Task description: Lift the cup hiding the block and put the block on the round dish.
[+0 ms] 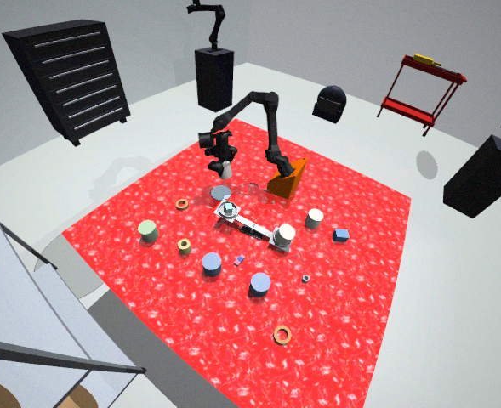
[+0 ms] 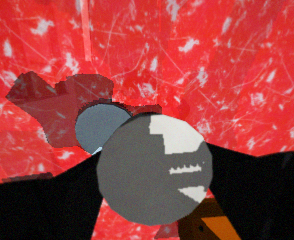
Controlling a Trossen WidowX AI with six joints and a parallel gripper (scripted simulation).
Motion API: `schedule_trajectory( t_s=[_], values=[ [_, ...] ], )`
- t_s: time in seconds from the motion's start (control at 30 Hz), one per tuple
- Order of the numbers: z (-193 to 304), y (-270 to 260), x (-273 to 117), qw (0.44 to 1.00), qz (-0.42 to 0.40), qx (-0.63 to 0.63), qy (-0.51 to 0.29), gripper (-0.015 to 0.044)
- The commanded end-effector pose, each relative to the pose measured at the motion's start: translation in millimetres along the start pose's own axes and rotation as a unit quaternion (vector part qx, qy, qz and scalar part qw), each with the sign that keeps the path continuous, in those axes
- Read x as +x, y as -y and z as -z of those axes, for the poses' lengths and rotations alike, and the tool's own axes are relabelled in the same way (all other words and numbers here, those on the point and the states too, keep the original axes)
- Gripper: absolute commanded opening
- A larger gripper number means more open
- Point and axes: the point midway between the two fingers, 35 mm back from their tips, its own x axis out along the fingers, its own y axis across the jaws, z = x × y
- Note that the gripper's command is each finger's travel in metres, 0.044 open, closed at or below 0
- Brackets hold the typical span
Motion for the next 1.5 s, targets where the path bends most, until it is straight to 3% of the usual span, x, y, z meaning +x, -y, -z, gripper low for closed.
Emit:
schedule_trajectory(
  t_s=[0.0,0.23,0.63,1.17,1.47],
  values=[
    [-1.8,13.9,1.2,1.000,-0.002,-0.003,0.011,0.0000],
    [-3.1,38.5,3.7,0.999,0.003,-0.010,0.032,0.0000],
    [-5.7,39.4,42.0,0.999,0.004,-0.010,0.034,0.0000],
    [-7.0,39.5,61.4,0.999,0.005,-0.010,0.034,0.0000],
    [-6.4,39.8,57.1,0.999,0.006,-0.009,0.033,0.0236]
  ],
)
